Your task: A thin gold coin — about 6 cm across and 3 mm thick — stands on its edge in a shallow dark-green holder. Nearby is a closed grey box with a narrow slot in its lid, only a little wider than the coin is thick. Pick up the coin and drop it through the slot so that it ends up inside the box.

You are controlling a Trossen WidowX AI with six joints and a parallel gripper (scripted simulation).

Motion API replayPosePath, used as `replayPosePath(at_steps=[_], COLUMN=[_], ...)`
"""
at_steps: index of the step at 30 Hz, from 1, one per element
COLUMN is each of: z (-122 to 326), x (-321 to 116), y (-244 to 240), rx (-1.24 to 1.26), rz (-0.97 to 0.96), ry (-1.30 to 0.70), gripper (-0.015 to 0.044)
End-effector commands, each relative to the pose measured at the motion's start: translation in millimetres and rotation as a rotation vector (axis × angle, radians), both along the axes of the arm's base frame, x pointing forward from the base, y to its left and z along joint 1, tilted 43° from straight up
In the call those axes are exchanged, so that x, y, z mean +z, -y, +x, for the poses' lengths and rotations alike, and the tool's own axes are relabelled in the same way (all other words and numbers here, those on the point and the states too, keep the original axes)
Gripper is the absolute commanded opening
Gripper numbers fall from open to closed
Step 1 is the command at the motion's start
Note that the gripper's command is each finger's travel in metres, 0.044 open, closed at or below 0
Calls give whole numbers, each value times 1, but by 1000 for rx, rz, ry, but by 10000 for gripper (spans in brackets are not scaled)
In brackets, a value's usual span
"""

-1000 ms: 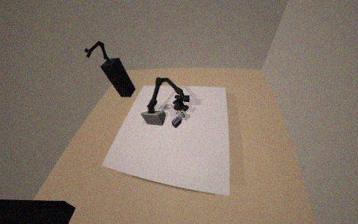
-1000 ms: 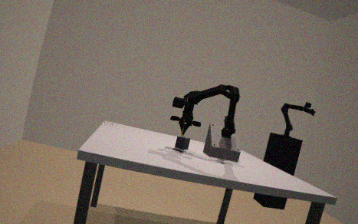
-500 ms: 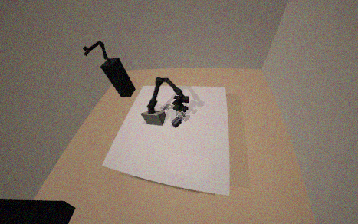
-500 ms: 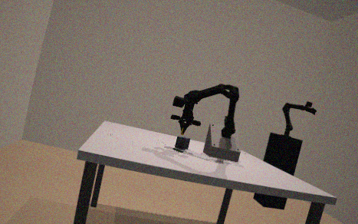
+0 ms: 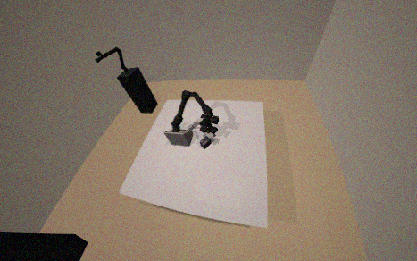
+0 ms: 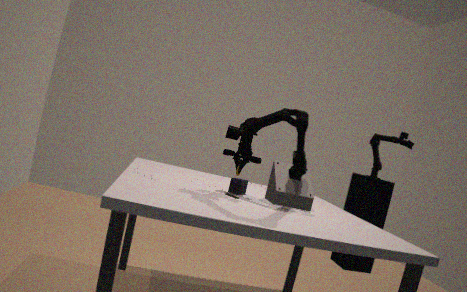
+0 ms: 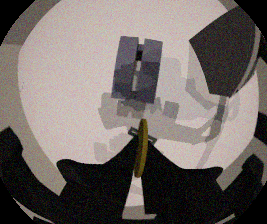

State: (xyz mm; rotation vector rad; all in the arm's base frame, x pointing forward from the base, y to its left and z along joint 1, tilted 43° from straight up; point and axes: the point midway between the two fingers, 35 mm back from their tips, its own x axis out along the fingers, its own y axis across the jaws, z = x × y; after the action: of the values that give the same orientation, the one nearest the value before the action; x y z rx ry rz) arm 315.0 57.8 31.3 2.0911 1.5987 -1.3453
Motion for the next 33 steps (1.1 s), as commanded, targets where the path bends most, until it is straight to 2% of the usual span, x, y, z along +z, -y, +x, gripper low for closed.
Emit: replayPosePath(at_steps=[1, 27, 33], z=[-4, -30, -29], x=[-11, -53, -50], y=[9, 53, 52], rx=[-3, -1, 0], rz=[-3, 5, 5], ry=[-10, -12, -5], gripper=[0, 0, 0])
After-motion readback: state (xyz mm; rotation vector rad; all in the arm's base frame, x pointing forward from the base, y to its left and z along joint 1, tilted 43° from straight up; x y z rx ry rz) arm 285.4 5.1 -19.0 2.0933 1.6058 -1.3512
